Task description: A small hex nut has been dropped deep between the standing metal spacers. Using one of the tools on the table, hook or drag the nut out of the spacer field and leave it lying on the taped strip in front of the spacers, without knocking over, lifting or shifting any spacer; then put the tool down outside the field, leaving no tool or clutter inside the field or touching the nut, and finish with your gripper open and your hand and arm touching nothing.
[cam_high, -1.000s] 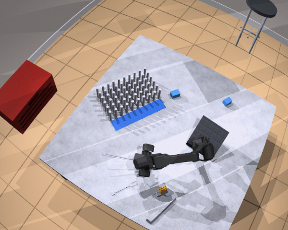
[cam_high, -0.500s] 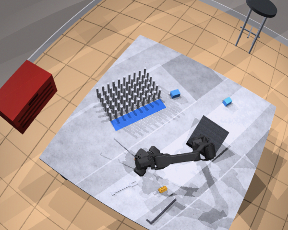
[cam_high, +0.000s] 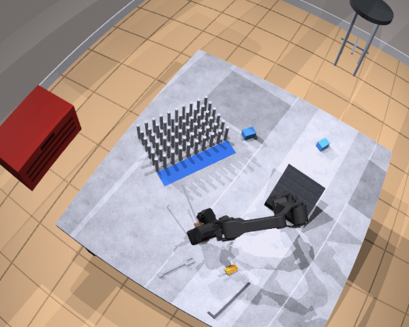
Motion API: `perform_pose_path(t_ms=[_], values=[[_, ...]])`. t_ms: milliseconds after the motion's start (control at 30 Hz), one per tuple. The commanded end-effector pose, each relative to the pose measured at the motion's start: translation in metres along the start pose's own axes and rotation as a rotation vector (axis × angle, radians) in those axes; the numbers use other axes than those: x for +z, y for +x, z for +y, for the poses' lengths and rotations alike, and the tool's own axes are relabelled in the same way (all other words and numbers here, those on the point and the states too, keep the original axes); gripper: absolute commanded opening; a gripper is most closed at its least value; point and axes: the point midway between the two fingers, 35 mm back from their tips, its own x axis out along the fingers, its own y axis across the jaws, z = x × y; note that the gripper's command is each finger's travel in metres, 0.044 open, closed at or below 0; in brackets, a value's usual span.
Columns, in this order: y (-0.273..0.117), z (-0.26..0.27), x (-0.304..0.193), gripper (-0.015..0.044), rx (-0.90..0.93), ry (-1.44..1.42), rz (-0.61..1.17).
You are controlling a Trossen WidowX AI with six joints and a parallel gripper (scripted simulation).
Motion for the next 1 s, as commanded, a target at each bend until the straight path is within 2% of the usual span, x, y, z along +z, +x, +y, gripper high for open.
perform_pose_path(t_ms=[0, 667, 967], values=[[0.0006, -0.0015, -0.0024, 0.0, 0.011, 0.162, 0.009], [0.0036, -0.0057, -0.0107, 0.0, 0.036, 0.833, 0.059], [0.0045, -0.0059, -0.0112, 0.0, 0.036, 0.855, 0.061]])
